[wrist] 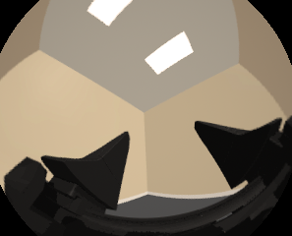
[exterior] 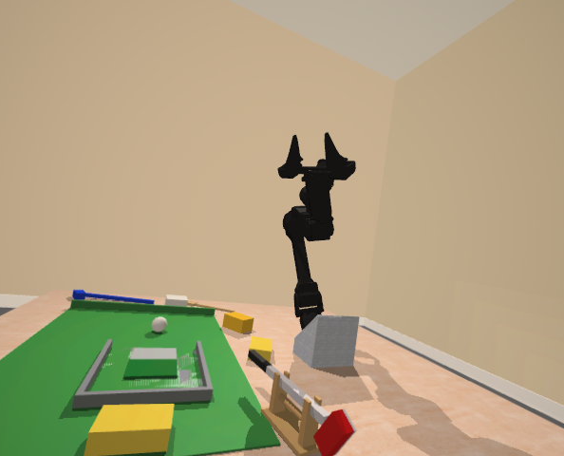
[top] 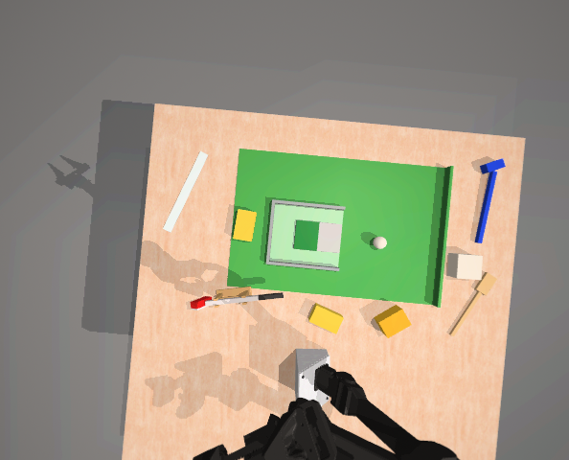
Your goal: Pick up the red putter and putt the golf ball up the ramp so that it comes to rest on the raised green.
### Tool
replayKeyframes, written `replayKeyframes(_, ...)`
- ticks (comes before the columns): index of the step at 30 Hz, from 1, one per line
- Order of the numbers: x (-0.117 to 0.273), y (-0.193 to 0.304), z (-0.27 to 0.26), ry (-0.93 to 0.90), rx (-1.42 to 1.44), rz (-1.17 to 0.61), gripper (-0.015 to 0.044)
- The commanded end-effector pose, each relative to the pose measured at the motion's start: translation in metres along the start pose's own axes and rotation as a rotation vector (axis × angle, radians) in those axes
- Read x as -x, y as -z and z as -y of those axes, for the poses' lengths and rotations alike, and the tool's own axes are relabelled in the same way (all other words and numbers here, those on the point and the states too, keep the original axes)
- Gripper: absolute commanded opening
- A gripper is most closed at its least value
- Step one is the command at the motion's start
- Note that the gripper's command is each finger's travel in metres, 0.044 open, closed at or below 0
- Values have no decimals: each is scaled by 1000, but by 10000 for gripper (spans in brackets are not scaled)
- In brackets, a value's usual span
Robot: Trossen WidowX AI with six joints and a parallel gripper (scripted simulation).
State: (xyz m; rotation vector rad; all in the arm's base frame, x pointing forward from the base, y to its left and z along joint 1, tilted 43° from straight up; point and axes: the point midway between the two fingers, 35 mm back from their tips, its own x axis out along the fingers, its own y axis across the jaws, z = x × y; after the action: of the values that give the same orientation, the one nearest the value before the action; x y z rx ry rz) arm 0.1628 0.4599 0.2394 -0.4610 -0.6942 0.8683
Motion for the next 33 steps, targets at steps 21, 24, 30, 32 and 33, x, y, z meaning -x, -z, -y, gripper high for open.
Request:
replayKeyframes(21,90,247,-51,-615,241,-995,440)
replayKeyframes(24,119,267,-48,-708,261,-1125,440)
replayKeyframes(30,181,293,-35,-906,285,-1381,440)
replayKeyframes(32,202,297,-29,-976,287,-1463,440)
replayKeyframes(33,213,298,-26,-1011,288,-1504,440)
